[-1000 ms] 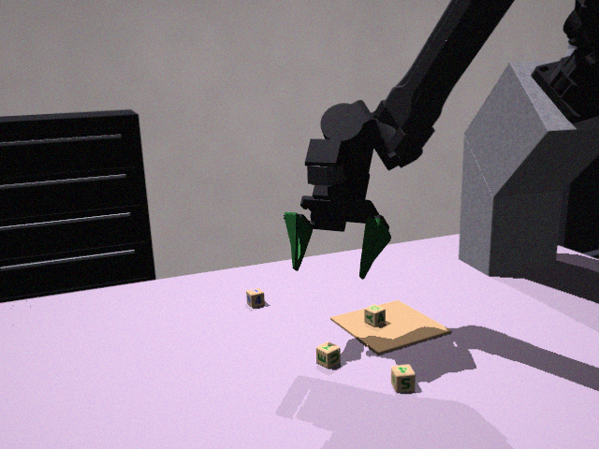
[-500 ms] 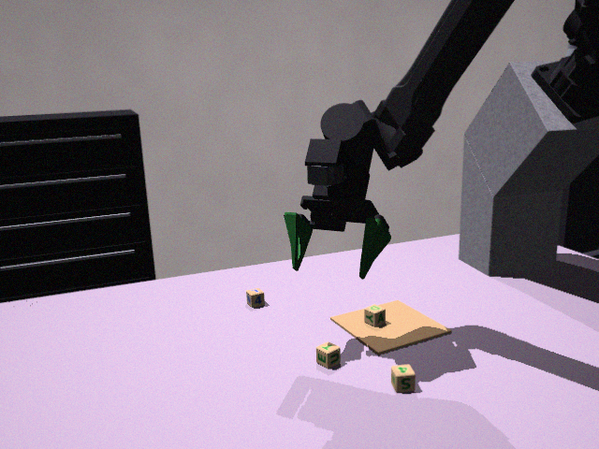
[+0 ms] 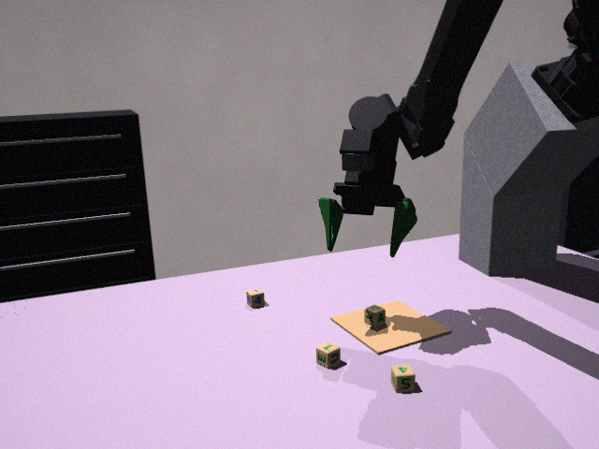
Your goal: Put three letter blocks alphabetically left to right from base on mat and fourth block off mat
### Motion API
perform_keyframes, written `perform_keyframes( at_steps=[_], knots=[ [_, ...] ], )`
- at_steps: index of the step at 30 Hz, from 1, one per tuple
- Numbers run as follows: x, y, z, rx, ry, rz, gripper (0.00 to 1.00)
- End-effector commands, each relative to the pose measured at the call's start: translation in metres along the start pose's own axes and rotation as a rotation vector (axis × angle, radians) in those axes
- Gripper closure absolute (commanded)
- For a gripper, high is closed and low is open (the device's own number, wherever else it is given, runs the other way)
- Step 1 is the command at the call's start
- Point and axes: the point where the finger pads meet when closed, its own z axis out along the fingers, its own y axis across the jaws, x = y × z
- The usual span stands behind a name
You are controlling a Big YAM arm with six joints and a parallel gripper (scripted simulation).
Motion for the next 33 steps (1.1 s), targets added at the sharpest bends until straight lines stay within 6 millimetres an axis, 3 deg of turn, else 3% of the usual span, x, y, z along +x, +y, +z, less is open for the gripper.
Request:
perform_keyframes(
  at_steps=[1,4,7,8,11,15,33],
  knots=[
    [0.040,0.000,-0.034,0.029,-0.017,-0.011,0.00],
    [0.047,0.005,-0.041,0.029,-0.017,-0.010,0.00],
    [0.042,-0.001,-0.037,0.029,-0.027,-0.026,0.00],
    [0.030,0.009,-0.027,0.001,-0.027,-0.063,0.00],
    [0.030,0.009,-0.027,0.001,-0.027,-0.058,0.00],
    [0.044,0.013,-0.030,0.001,-0.008,-0.026,0.00],
    [0.044,0.013,-0.029,0.001,-0.008,-0.026,0.00]
  ],
)
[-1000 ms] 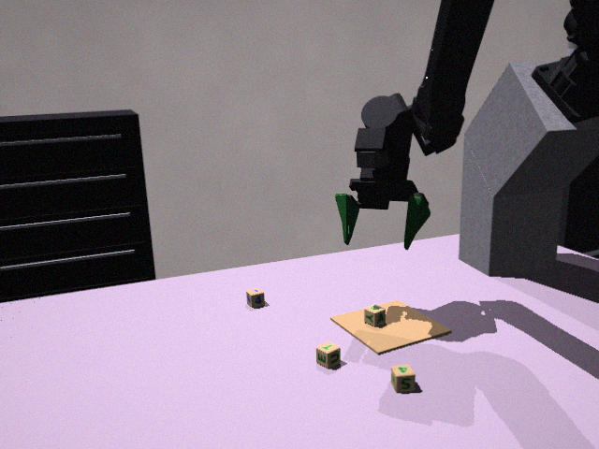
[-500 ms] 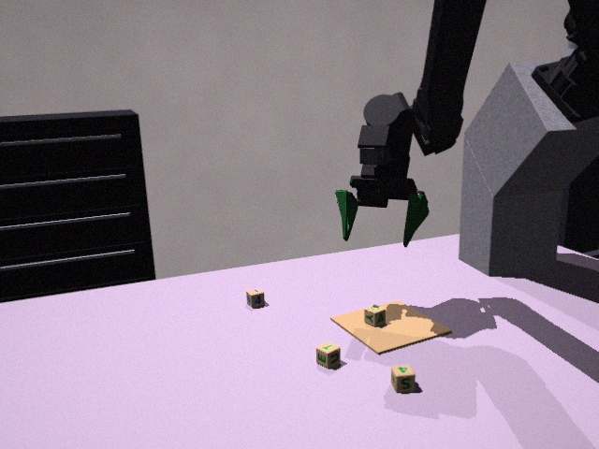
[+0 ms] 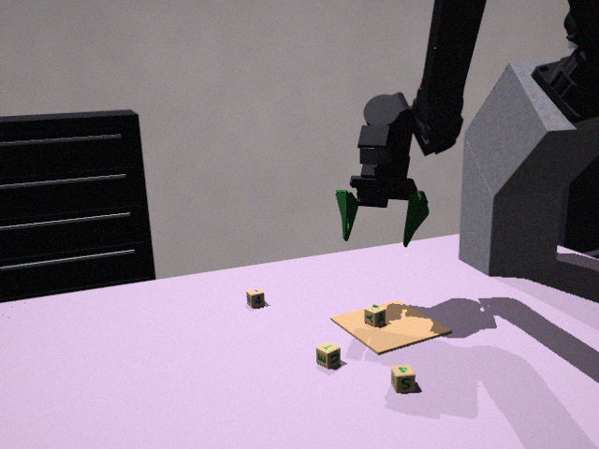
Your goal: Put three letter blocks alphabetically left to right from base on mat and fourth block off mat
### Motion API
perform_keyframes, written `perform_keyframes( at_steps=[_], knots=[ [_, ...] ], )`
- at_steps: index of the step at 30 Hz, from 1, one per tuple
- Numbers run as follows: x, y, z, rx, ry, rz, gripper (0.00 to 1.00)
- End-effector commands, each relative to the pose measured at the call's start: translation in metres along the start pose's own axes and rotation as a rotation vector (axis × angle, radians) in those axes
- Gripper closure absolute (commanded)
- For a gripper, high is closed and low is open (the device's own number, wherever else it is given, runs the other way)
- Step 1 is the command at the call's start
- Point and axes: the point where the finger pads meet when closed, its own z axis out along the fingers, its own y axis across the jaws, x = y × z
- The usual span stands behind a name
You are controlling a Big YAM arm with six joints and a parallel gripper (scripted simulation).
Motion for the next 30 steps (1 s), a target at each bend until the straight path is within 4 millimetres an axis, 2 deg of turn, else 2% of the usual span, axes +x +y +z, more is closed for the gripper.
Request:
perform_keyframes(
  at_steps=[1,25,26,27,30],
  knots=[
    [0.000,0.007,0.002,-0.012,0.001,-0.022,0.00],
    [0.000,0.006,0.003,-0.012,0.002,-0.021,0.00],
    [0.005,0.000,0.004,-0.010,0.011,-0.007,0.00],
    [0.004,-0.012,-0.002,0.010,0.001,0.000,0.00],
    [0.006,-0.046,0.001,0.019,0.003,0.001,0.00]
  ],
)
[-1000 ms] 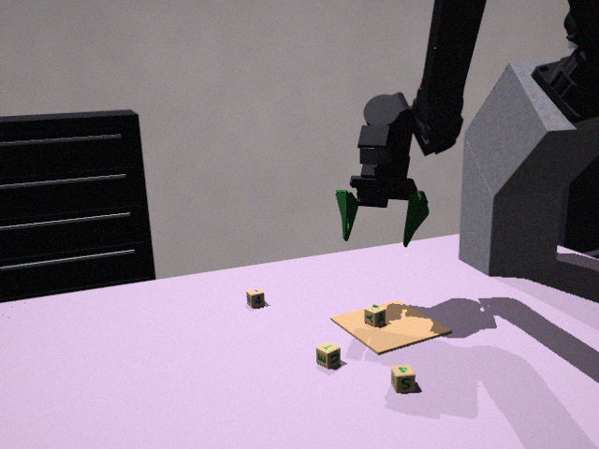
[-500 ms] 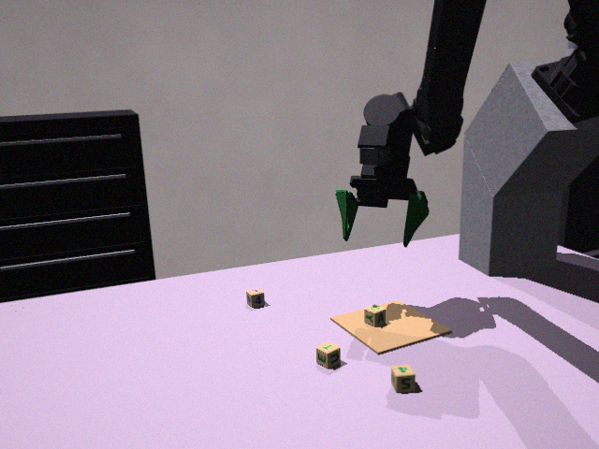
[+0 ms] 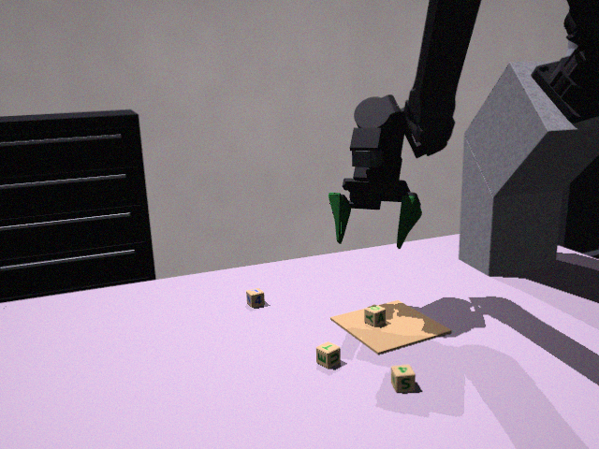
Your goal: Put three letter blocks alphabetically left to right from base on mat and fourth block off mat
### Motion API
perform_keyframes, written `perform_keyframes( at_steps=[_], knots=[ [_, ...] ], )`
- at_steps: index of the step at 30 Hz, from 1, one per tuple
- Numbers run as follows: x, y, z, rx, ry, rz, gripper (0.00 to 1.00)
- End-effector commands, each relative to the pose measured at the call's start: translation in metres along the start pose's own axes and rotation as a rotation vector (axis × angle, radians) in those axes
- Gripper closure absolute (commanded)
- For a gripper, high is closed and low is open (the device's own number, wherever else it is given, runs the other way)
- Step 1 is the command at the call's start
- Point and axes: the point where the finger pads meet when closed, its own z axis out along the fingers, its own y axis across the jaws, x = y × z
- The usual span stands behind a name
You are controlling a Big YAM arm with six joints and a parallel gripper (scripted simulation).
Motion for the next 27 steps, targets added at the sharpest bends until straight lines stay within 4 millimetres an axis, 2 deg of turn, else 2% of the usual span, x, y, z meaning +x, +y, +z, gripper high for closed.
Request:
perform_keyframes(
  at_steps=[1,2,3,5,6,7,8,10,12,14,15,17,19,21,22,27],
  knots=[
    [0.009,-0.053,-0.003,0.039,0.003,0.008,0.00],
    [0.011,-0.072,-0.002,0.040,0.004,0.007,0.00],
    [0.011,-0.072,-0.002,0.040,0.004,0.007,0.00],
    [0.011,-0.116,-0.002,0.041,0.003,0.003,0.00],
    [0.011,-0.116,-0.002,0.041,0.003,0.003,0.00],
    [0.011,-0.137,-0.003,0.041,0.001,0.002,0.00],
    [0.011,-0.137,-0.003,0.041,0.001,0.002,0.00],
    [0.010,-0.176,-0.008,0.042,-0.005,-0.001,0.00],
    [0.010,-0.176,-0.008,0.042,-0.005,-0.001,0.00],
    [0.008,-0.205,-0.014,0.041,-0.013,-0.004,0.00],
    [0.008,-0.205,-0.014,0.041,-0.013,-0.004,0.00],
    [0.006,-0.222,-0.018,0.041,-0.018,-0.005,0.00],
    [0.006,-0.227,-0.020,0.041,-0.020,-0.005,0.00],
    [0.007,-0.216,-0.001,0.007,-0.001,-0.015,0.00],
    [0.015,-0.208,-0.002,0.004,0.007,0.006,0.00],
    [0.009,-0.216,-0.003,0.013,-0.001,-0.009,0.00]
  ],
)
